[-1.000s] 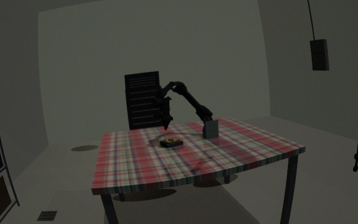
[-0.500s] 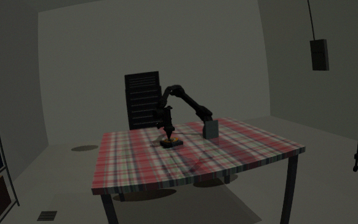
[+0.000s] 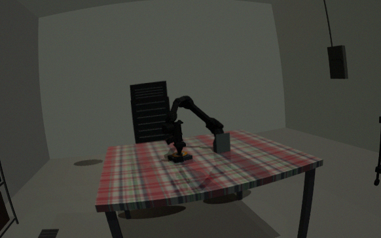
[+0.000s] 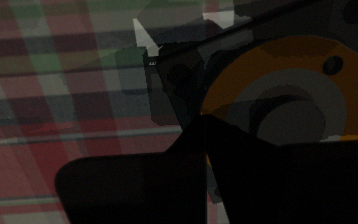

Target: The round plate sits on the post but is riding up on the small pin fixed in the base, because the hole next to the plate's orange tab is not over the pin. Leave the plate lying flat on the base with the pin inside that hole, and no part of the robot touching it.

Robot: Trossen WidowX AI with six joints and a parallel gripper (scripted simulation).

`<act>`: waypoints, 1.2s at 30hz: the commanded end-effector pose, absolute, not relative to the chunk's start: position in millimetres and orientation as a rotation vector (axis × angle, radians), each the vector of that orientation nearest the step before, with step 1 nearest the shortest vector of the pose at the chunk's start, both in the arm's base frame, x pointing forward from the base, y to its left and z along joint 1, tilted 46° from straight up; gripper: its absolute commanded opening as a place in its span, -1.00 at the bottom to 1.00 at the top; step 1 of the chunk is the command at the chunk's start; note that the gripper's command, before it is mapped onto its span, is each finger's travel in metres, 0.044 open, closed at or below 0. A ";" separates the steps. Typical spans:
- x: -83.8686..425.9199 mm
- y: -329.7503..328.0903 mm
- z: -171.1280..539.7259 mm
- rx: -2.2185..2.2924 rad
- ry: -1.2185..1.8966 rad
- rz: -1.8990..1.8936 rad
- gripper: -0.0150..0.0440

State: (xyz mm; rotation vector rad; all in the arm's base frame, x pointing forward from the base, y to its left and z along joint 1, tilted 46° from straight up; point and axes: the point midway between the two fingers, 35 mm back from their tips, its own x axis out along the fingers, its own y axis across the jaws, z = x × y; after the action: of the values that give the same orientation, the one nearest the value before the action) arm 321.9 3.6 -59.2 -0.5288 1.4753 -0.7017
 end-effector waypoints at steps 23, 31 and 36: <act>298.4 5.2 -60.6 -0.531 1.480 -0.701 -0.49; 293.0 4.4 -59.8 -0.531 1.480 -0.701 -0.49; 289.4 3.3 -59.0 -0.531 1.480 -0.701 -0.49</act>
State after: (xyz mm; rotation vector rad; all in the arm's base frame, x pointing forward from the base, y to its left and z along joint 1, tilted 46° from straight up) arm 297.1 6.1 -58.5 -0.5220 1.4655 -0.6958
